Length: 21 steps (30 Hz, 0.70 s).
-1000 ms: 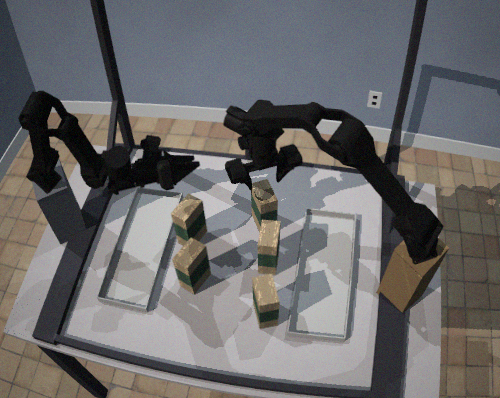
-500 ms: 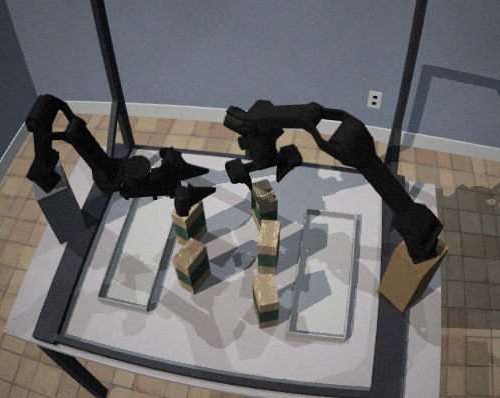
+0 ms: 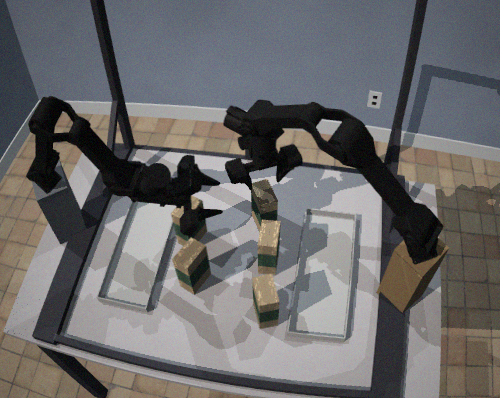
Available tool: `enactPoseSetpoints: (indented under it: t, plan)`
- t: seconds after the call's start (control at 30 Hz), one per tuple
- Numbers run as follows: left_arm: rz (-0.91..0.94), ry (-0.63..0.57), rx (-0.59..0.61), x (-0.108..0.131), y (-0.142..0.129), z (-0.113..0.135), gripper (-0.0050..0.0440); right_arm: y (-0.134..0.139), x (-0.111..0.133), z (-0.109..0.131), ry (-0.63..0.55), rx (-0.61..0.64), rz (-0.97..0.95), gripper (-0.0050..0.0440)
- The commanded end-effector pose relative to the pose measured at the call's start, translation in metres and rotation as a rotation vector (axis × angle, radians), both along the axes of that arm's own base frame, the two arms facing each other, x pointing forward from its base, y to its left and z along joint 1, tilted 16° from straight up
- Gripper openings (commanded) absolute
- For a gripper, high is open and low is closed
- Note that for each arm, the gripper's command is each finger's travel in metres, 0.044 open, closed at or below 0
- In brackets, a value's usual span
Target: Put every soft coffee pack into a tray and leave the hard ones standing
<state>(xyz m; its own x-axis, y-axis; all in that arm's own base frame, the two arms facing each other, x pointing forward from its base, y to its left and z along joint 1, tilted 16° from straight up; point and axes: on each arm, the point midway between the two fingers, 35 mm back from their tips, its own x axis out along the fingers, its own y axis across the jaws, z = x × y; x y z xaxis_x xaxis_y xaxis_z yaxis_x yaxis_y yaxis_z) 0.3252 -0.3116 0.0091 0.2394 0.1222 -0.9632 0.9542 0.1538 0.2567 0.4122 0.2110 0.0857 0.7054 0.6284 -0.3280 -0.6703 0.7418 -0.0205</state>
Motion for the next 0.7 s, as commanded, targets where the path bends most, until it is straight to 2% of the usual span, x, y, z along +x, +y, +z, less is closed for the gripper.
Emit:
enactPoseSetpoints:
  t: [0.0, 0.03, 0.1, 0.53, 0.67]
  plan:
    - [-0.004, -0.017, -0.016, 0.002, -0.003, 0.010, 0.0358, -0.001, 0.011, 0.006, 0.089, 0.046, -0.063, 0.0353]
    - [-0.004, -0.017, -0.016, 0.002, -0.003, 0.010, 0.0358, -0.001, 0.011, 0.006, 0.089, 0.046, -0.063, 0.0353]
    - [-0.004, -0.017, -0.016, 0.002, -0.003, 0.010, 0.0358, -0.007, 0.021, -0.002, 0.151, 0.072, -0.106, 0.0353]
    - [-0.004, -0.017, -0.016, 0.002, -0.003, 0.010, 0.0358, -0.020, 0.036, -0.014, 0.503, 0.227, -0.388, 0.0353]
    - [-0.004, -0.017, -0.016, 0.002, -0.003, 0.010, 0.0358, -0.027, 0.040, -0.018, 0.529, 0.240, -0.417, 0.0353]
